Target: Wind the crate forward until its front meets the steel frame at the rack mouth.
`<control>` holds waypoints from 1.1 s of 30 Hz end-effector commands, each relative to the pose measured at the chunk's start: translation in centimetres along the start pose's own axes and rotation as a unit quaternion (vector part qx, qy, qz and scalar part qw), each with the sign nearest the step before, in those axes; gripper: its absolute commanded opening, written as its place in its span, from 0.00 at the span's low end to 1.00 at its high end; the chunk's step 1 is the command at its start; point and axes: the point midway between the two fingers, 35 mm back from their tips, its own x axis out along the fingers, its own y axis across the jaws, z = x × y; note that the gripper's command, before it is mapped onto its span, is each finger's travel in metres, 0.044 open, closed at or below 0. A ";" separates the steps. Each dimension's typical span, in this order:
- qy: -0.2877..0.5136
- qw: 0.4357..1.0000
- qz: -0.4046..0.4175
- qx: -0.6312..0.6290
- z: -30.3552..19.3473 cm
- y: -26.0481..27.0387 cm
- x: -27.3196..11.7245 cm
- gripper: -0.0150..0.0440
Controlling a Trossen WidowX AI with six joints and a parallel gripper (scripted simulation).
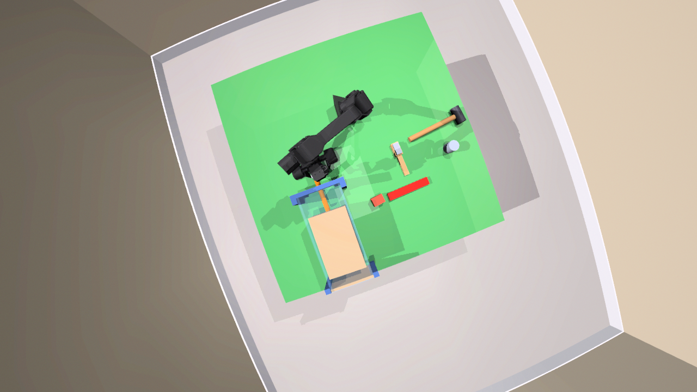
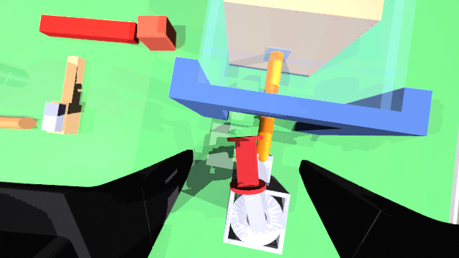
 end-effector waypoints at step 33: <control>-0.031 0.993 0.033 -0.106 -0.7 -0.6 2.8 1.00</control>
